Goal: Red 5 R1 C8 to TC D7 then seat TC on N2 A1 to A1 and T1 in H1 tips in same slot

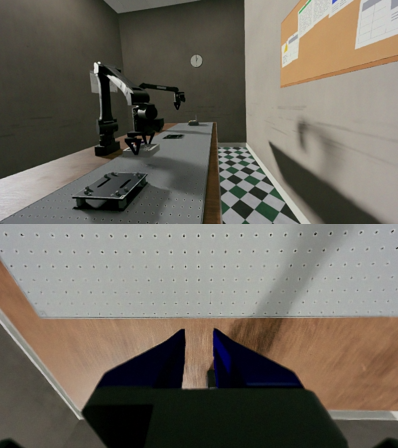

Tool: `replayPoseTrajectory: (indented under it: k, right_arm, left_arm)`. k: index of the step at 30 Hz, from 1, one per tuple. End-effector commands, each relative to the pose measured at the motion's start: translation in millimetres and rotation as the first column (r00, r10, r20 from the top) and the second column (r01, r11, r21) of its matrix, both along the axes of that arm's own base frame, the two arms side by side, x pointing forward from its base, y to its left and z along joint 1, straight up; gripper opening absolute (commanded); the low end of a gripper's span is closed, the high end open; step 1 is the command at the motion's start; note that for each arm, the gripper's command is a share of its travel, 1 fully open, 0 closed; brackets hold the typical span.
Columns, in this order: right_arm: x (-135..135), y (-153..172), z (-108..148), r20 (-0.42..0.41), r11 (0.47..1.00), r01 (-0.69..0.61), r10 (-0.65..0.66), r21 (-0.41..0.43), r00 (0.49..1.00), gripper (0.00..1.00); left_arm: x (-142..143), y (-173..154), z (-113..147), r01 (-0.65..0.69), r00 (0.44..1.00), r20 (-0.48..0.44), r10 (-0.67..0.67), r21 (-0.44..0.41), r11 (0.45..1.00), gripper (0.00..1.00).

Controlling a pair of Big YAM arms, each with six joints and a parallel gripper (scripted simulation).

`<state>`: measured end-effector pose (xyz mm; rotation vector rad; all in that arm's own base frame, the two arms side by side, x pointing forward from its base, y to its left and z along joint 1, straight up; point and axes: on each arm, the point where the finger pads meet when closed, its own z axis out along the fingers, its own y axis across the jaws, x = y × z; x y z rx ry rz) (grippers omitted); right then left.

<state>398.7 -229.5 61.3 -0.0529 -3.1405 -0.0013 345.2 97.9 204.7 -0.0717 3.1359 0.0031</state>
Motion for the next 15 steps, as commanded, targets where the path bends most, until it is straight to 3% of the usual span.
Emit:
replayPoseTrajectory:
  k: [1,15]
  right_arm:
    - [14.4,-21.9,12.7,0.027,1.0,-0.002,0.002,-0.018,1.0,0.0]
    - [13.5,-42.6,12.6,0.027,1.0,-0.002,0.002,-0.019,1.0,0.0]
  left_arm:
    - [9.4,2.4,11.2,-0.005,1.0,0.03,0.005,0.008,1.0,0.24]
    - [9.4,2.4,11.2,-0.005,1.0,0.03,0.005,0.008,1.0,0.24]
